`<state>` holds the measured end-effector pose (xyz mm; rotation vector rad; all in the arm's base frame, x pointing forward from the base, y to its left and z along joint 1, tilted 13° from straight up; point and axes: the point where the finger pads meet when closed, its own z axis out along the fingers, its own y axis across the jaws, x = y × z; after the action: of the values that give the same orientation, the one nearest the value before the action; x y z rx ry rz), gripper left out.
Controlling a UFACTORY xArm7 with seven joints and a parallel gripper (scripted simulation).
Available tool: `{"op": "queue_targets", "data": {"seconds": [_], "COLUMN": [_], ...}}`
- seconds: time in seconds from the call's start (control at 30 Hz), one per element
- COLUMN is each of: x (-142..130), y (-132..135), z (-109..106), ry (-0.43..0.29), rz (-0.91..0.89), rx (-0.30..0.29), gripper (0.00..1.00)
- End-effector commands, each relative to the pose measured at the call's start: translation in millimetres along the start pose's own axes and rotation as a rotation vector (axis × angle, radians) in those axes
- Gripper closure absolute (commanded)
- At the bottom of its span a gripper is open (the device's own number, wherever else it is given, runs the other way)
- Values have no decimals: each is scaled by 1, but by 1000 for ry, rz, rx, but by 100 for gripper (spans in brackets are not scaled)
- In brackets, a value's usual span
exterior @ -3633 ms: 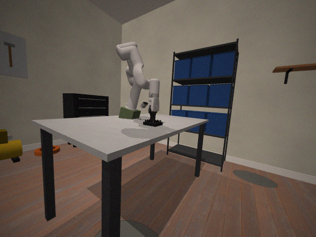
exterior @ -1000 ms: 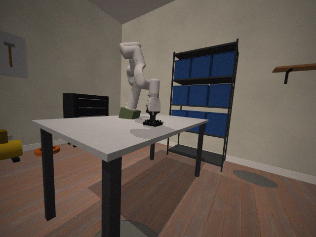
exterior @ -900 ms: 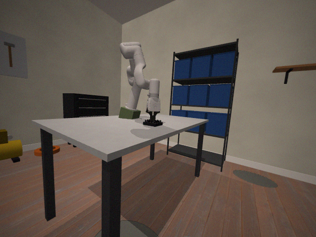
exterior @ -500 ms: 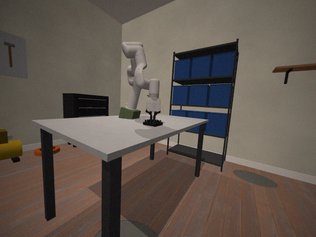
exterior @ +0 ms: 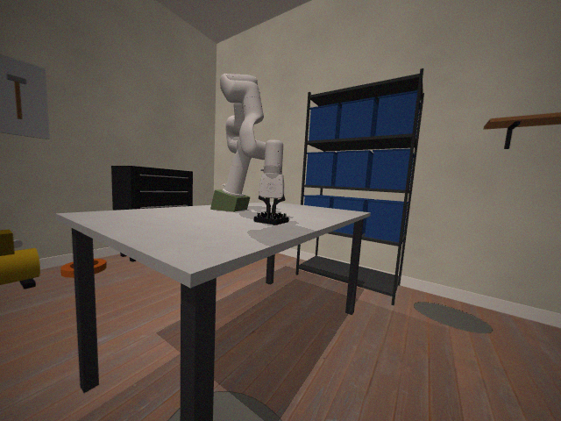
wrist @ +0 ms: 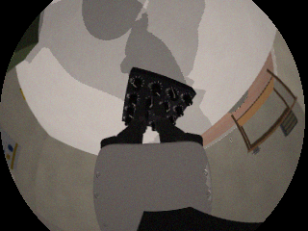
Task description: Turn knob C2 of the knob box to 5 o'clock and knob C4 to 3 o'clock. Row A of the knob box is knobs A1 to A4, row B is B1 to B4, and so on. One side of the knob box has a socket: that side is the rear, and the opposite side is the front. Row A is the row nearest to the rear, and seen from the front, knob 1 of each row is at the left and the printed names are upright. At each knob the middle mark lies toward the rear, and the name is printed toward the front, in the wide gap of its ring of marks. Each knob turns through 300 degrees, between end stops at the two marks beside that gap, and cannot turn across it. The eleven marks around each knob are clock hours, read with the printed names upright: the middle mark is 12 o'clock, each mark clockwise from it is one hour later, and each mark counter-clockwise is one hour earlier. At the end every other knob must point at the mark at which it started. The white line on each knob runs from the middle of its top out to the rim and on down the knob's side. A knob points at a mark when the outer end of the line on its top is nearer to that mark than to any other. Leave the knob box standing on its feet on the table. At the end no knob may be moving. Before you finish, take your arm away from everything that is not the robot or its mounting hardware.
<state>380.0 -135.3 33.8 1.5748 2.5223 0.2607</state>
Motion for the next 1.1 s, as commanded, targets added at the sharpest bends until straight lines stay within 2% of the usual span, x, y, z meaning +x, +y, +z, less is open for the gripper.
{"op": "queue_targets", "data": {"seconds": [0.0,0.57,1.07], "x": [-1,-1,-1], "y": [1,1,1], "z": [0,0,0], "ry": [-6,-6,-6], "rz": [93,335,415], "rx": [0,0,-1], "gripper": [92,92,92]}}
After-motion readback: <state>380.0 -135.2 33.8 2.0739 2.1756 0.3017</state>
